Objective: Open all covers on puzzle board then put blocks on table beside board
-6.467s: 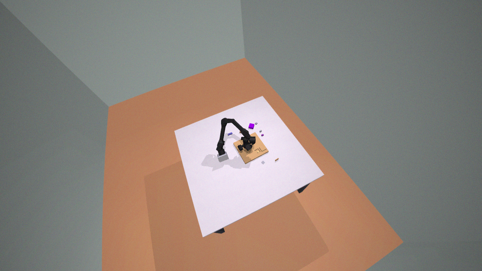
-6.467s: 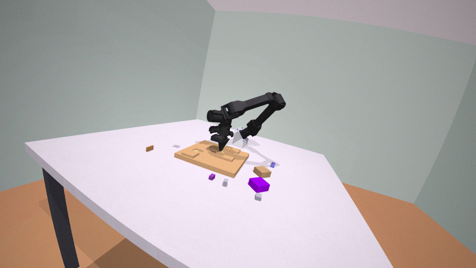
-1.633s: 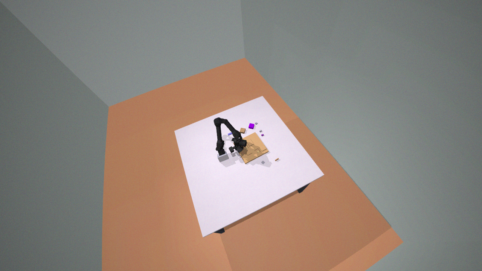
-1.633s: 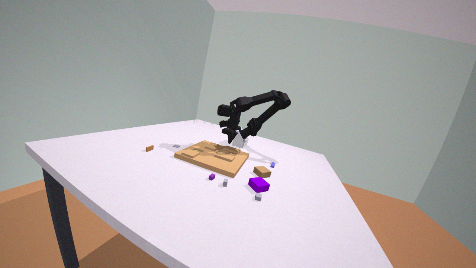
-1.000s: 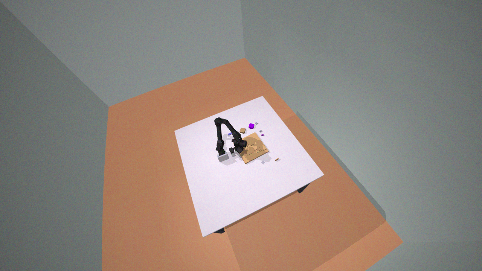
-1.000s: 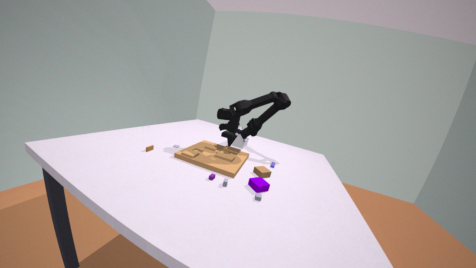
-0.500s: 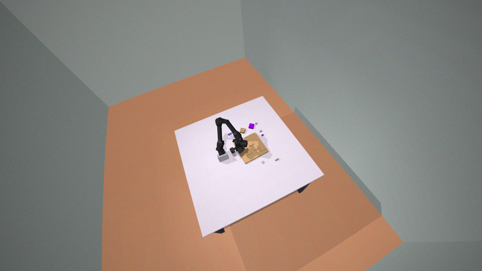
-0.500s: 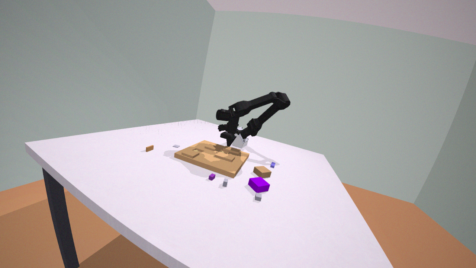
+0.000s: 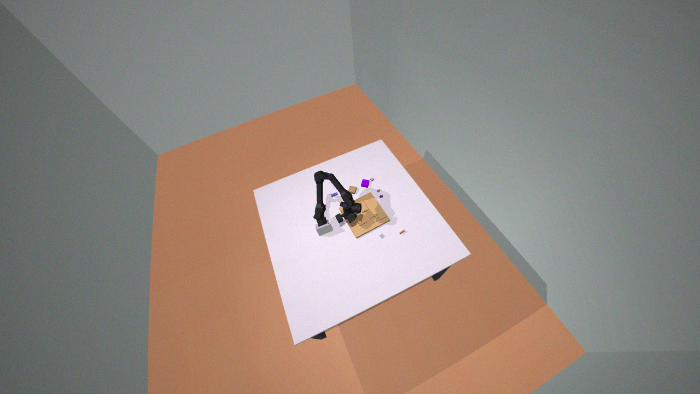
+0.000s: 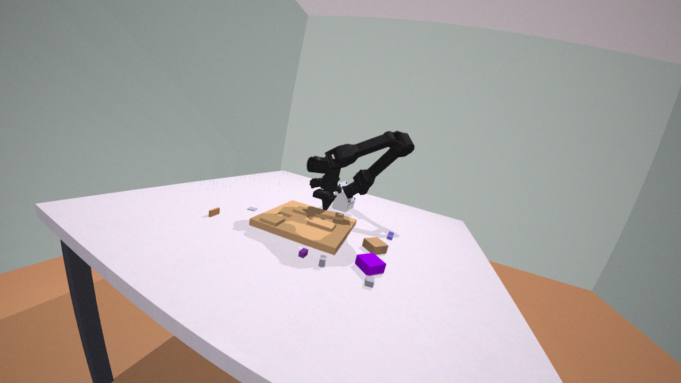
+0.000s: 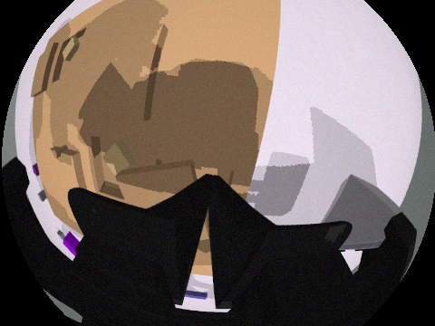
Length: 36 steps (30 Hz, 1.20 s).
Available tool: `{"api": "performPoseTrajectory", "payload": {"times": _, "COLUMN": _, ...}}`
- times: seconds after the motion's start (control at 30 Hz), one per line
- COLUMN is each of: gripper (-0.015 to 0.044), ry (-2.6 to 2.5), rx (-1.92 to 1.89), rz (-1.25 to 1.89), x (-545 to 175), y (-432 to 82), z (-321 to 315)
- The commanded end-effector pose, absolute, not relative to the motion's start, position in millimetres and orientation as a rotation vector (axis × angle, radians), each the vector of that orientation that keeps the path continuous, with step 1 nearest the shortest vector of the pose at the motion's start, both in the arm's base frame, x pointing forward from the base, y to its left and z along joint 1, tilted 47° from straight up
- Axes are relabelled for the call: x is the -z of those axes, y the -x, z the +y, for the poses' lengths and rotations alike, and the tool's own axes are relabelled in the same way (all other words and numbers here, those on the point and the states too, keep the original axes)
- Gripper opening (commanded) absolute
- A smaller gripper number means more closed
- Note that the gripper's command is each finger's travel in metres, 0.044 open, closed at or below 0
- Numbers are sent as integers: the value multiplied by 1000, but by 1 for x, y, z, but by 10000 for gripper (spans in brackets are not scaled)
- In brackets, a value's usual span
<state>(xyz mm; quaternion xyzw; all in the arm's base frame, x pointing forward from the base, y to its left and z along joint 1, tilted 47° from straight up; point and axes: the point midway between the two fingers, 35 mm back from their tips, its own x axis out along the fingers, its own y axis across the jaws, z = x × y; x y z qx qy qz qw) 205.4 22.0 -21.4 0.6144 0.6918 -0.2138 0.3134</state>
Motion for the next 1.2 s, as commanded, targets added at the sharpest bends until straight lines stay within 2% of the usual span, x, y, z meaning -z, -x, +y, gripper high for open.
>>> {"api": "performPoseTrajectory", "payload": {"times": 0.0, "gripper": 0, "ry": -1626, "rx": 559, "rz": 1824, "x": 21, "y": -213, "z": 23}}
{"api": "performPoseTrajectory", "payload": {"times": 1.17, "gripper": 0, "ry": -1627, "rx": 557, "rz": 1823, "x": 13, "y": -247, "z": 33}}
